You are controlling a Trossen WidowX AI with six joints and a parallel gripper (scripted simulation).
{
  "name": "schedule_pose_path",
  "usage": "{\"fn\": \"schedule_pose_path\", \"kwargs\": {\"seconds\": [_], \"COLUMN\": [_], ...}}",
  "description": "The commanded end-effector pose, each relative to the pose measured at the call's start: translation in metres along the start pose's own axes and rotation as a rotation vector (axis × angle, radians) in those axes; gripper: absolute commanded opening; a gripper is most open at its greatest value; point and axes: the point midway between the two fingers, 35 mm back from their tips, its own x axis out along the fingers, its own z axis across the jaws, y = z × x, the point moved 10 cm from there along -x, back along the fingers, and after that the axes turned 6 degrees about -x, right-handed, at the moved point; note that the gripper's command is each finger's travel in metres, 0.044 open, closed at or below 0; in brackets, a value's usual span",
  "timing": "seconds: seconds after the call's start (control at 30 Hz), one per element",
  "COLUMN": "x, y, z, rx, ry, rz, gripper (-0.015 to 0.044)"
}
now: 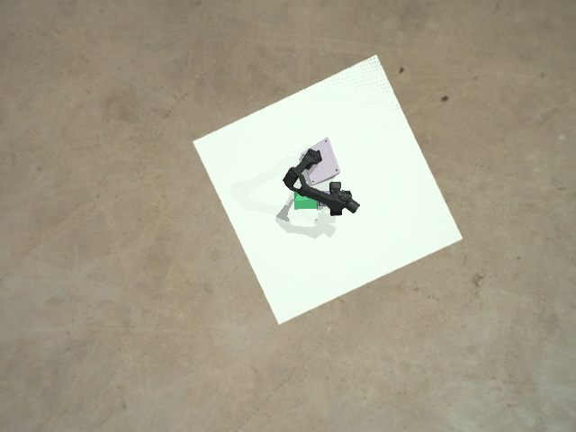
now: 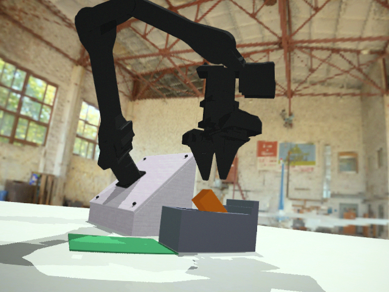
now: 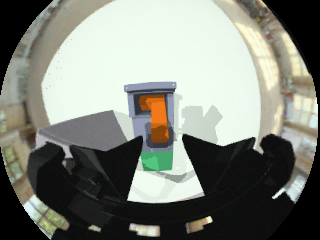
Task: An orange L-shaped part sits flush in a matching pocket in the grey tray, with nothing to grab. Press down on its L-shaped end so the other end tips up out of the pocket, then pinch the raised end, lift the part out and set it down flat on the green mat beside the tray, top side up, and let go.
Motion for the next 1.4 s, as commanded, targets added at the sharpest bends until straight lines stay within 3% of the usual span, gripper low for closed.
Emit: {"fn": "schedule_pose_path", "kwargs": {"seconds": [0.0, 1.07, 1.2, 1.37], "x": [0.008, 0.053, 0.049, 0.049], "y": [0.001, 0.002, 0.001, 0.001], "z": [0.001, 0.002, 0.0, 0.0], "rx": [-0.006, -0.006, 0.0, 0.0], "ry": [-0.006, -0.005, 0.0, 0.0], "rz": [0.011, 0.013, 0.004, 0.004], "gripper": [0.028, 0.028, 0.0175, 0.0142]}}
